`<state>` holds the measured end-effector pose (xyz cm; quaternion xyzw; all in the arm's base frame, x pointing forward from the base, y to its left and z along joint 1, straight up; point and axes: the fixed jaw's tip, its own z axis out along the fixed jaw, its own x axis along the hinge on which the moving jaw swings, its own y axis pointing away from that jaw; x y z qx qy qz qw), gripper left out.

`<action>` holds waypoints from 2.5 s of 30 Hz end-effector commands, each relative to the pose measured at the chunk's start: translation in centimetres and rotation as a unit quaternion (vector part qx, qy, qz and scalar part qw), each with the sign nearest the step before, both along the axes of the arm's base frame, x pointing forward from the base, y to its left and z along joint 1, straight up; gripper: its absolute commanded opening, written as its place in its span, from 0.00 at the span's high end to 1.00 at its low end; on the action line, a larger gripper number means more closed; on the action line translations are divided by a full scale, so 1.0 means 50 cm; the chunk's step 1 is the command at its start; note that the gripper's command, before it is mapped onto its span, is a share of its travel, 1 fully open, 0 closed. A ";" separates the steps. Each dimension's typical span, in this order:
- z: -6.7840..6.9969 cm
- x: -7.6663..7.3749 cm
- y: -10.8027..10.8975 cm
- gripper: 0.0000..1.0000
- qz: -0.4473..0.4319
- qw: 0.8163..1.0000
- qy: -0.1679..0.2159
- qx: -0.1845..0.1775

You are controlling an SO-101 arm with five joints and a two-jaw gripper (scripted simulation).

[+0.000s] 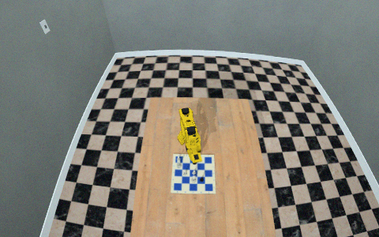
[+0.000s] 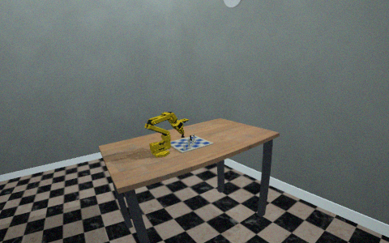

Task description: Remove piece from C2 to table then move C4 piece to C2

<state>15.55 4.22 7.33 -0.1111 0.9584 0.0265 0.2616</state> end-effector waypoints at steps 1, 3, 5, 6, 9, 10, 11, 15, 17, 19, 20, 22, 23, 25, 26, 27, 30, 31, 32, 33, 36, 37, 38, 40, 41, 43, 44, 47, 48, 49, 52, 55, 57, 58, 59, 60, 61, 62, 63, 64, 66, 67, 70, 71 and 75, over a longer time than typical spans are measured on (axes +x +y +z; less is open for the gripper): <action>0.018 0.001 -0.004 1.00 -0.004 1.000 -0.005 0.000; 0.027 0.000 -0.004 1.00 -0.004 1.000 -0.005 0.000; 0.034 0.000 -0.004 1.00 -0.004 1.000 -0.005 0.000; 0.038 0.000 -0.004 1.00 -0.004 1.000 -0.005 0.000; 0.046 0.000 -0.004 1.00 -0.004 1.000 -0.005 0.000; 0.047 0.000 -0.004 1.00 -0.004 1.000 -0.005 0.000; 0.049 0.000 -0.004 1.00 -0.004 1.000 -0.005 0.000; 0.052 0.000 -0.004 1.00 -0.004 1.000 -0.004 0.000; 0.052 0.000 -0.004 1.00 -0.004 1.000 -0.004 0.000; 0.052 0.000 -0.004 1.00 -0.004 1.000 -0.004 0.000; 0.052 0.000 -0.004 1.00 -0.004 1.000 -0.004 0.000; 0.052 0.000 -0.005 1.00 -0.005 1.000 -0.004 0.000; 0.052 0.000 -0.006 1.00 -0.007 1.000 -0.004 0.000; 0.052 0.000 -0.013 1.00 -0.017 1.000 -0.004 0.000; 0.052 0.000 -0.018 1.00 -0.025 1.000 -0.004 0.000; 0.052 0.000 -0.025 1.00 -0.036 0.999 -0.004 0.000; 0.052 0.001 -0.056 1.00 -0.085 0.996 -0.004 -0.001; 0.052 0.001 -0.069 1.00 -0.105 0.994 -0.004 -0.001; 0.052 0.001 -0.083 1.00 -0.128 0.992 -0.004 -0.001; 0.052 0.001 -0.083 1.00 -0.128 0.992 -0.004 -0.001; 0.052 0.001 -0.115 1.00 -0.178 0.984 -0.004 -0.001; 0.052 0.001 -0.131 1.00 -0.203 0.979 -0.004 -0.001; 0.052 0.001 -0.148 1.00 -0.229 0.973 -0.004 -0.001; 0.053 0.002 -0.182 1.00 -0.277 0.961 -0.004 -0.001; 0.053 0.002 -0.198 1.00 -0.299 0.954 -0.005 -0.001; 0.053 0.002 -0.228 1.00 -0.337 0.941 -0.005 -0.001; 0.053 0.002 -0.241 1.00 -0.353 0.936 -0.005 -0.001; 0.053 0.002 -0.272 1.00 -0.388 0.922 -0.005 -0.002; 0.054 0.002 -0.279 1.00 -0.395 0.919 -0.005 -0.002; 0.054 0.002 -0.285 1.00 -0.401 0.916 -0.006 -0.002; 0.054 0.002 -0.289 1.00 -0.405 0.914 -0.006 -0.002; 0.054 0.002 -0.293 1.00 -0.410 0.912 -0.006 -0.002; 0.054 0.002 -0.293 1.00 -0.410 0.912 -0.006 -0.002; 0.054 0.002 -0.293 1.00 -0.410 0.912 -0.006 -0.002; 0.054 0.002 -0.293 1.00 -0.410 0.912 -0.006 -0.002; 0.054 0.002 -0.293 1.00 -0.410 0.912 -0.006 -0.002; 0.054 0.002 -0.293 1.00 -0.410 0.912 -0.006 -0.002; 0.054 0.002 -0.293 1.00 -0.410 0.912 -0.006 -0.002; 0.054 0.002 -0.293 1.00 -0.410 0.912 -0.006 -0.002; 0.054 0.002 -0.293 1.00 -0.409 0.912 -0.006 -0.002; 0.054 0.003 -0.293 1.00 -0.408 0.913 -0.006 -0.002; 0.054 0.003 -0.293 1.00 -0.408 0.913 -0.006 -0.002; 0.054 0.004 -0.293 1.00 -0.408 0.913 -0.006 -0.002; 0.054 0.004 -0.293 1.00 -0.408 0.913 -0.006 -0.002; 0.054 0.004 -0.293 1.00 -0.408 0.913 -0.006 -0.002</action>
